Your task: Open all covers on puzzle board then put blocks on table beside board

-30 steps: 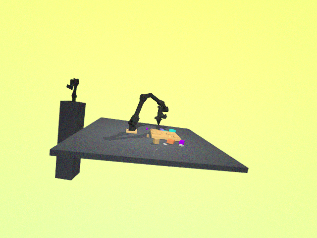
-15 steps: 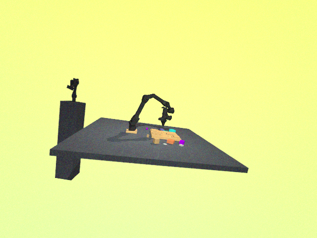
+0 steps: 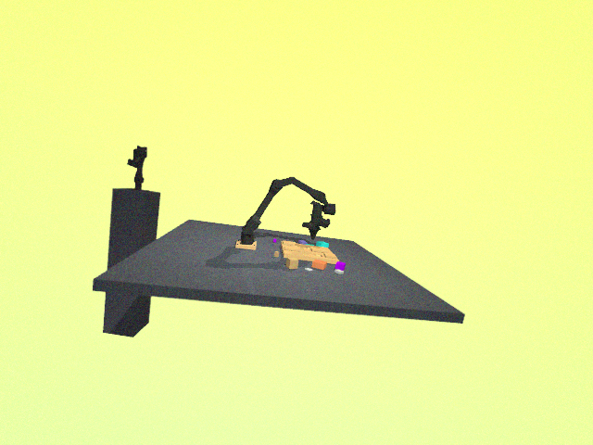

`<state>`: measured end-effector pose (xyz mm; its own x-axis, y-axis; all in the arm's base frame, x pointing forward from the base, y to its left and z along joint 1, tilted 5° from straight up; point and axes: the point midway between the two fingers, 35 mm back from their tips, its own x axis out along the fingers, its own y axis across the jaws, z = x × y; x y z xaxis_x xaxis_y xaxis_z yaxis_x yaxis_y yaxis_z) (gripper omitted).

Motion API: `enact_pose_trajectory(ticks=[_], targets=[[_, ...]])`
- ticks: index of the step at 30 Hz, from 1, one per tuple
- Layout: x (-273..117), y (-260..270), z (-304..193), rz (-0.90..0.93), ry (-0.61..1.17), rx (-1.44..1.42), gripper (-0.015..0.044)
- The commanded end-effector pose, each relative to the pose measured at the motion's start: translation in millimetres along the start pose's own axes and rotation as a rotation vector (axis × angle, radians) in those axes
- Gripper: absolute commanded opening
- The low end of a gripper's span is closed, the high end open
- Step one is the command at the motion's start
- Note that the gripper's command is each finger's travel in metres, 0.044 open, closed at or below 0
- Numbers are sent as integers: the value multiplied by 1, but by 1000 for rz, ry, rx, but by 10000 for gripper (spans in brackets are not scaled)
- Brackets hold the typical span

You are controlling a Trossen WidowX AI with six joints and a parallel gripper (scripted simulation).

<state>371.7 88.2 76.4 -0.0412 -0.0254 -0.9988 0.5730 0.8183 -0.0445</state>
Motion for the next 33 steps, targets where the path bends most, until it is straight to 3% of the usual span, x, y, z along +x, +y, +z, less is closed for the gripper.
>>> enact_pose_trajectory(ticks=[1, 15, 22, 33], targets=[[-2, -12, 23, 3, -7, 40, 0], [0, -60, 83, 0, -1, 165, 0], [2, -65, 88, -1, 0, 175, 0], [47, -64, 88, -1, 0, 175, 0]])
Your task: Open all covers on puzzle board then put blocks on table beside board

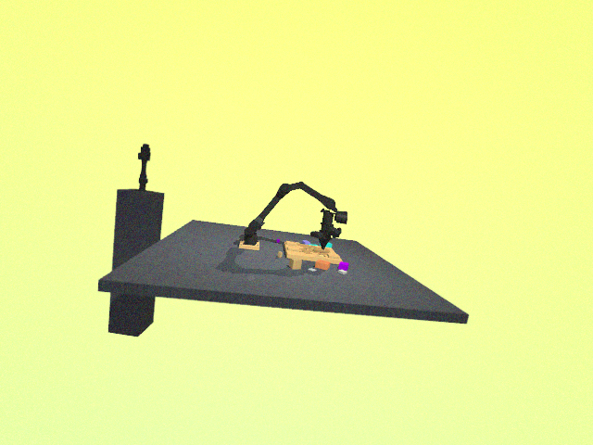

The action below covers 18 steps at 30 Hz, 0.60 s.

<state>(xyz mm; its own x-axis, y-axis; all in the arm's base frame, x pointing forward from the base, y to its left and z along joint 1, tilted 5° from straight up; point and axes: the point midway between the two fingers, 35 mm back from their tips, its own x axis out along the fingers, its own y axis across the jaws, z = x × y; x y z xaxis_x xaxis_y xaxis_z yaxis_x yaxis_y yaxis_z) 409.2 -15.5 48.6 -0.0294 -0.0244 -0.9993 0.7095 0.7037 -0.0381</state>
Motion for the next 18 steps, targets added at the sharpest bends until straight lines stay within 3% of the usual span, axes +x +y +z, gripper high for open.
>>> enact_pose_trajectory(ticks=[1, 18], targets=[[20, -2, -3, -10, 7, -4, 0], [32, -2, -3, -10, 7, -4, 0]])
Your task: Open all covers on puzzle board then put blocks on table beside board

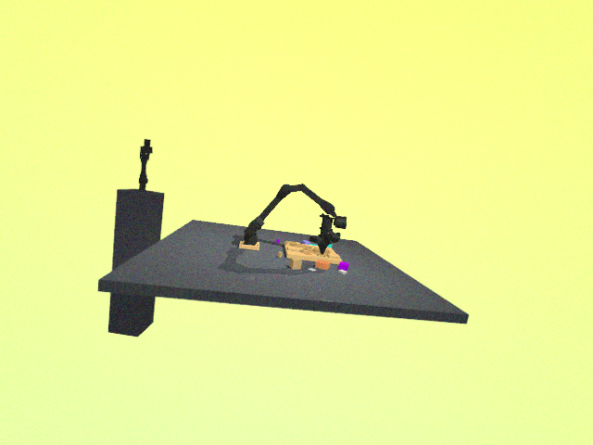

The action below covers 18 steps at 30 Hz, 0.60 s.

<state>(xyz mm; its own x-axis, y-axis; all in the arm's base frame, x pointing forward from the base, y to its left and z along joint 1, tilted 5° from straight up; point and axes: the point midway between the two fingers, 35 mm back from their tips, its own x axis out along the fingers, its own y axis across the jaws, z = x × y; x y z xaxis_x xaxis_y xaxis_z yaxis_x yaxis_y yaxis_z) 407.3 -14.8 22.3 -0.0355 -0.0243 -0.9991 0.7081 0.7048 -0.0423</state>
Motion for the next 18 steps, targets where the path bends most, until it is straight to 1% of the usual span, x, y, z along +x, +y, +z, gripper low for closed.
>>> enact_pose_trajectory(ticks=[1, 18], targets=[[6, -2, -1, -6, 3, -2, 0], [8, -6, 0, -6, 3, -2, 0]])
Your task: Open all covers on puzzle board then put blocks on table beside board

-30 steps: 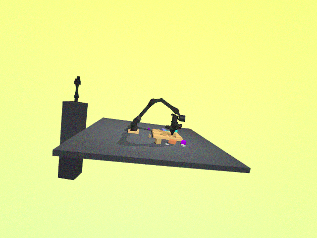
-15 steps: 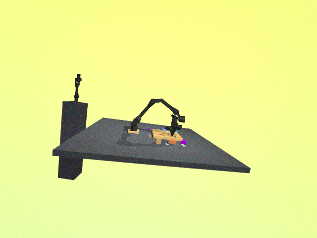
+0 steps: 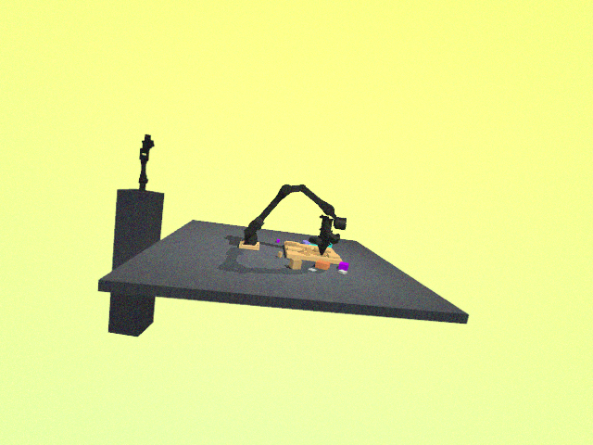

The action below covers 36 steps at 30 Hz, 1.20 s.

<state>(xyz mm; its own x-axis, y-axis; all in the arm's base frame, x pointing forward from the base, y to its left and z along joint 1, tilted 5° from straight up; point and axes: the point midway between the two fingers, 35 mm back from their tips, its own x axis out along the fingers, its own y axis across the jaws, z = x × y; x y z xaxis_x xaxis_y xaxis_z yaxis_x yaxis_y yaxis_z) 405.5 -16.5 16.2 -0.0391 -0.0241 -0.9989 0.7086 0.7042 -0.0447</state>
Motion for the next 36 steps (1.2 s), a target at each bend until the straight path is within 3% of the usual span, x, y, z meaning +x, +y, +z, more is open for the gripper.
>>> enact_pose_trajectory(ticks=[1, 10, 25, 30, 36], targets=[[2, -5, 1, -4, 0, -3, 0], [4, -11, 4, -5, 0, -50, 0], [-3, -9, 3, -4, 2, -1027, 0], [-5, -9, 2, -4, 2, -823, 0], [-11, -8, 0, -4, 1, -277, 0]])
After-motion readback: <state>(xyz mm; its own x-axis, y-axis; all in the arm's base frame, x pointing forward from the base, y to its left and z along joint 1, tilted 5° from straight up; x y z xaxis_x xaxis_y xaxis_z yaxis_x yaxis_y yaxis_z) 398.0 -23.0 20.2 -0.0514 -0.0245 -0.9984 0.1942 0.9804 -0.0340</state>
